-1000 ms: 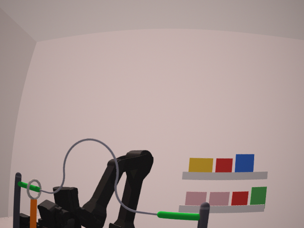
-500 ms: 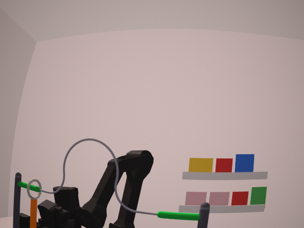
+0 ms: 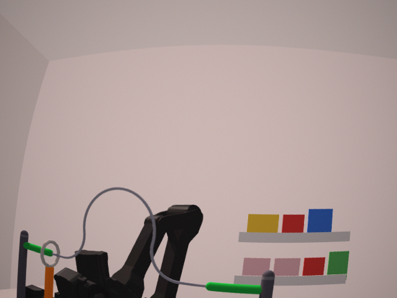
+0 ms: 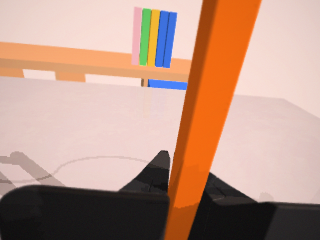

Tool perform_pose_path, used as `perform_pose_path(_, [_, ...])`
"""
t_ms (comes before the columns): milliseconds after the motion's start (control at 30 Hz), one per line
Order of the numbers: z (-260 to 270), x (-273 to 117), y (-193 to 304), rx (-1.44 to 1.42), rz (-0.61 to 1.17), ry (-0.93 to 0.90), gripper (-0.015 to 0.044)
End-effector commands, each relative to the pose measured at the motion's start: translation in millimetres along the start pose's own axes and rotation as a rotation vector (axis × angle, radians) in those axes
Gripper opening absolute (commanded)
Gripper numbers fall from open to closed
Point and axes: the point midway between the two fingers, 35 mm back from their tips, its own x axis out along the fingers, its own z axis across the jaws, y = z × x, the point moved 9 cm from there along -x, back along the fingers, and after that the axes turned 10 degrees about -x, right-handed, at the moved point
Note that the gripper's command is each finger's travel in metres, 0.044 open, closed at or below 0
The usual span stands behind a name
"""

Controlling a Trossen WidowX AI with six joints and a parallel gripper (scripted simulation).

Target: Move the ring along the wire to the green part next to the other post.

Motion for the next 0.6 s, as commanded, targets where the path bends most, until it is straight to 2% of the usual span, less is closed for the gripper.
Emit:
perform_pose_path(0, [4, -1, -1, 0.005, -0.002, 0.004, -0.0150])
perform_pose_path(567, [25, -1, -5, 0.052, -0.003, -0.006, -0.0150])
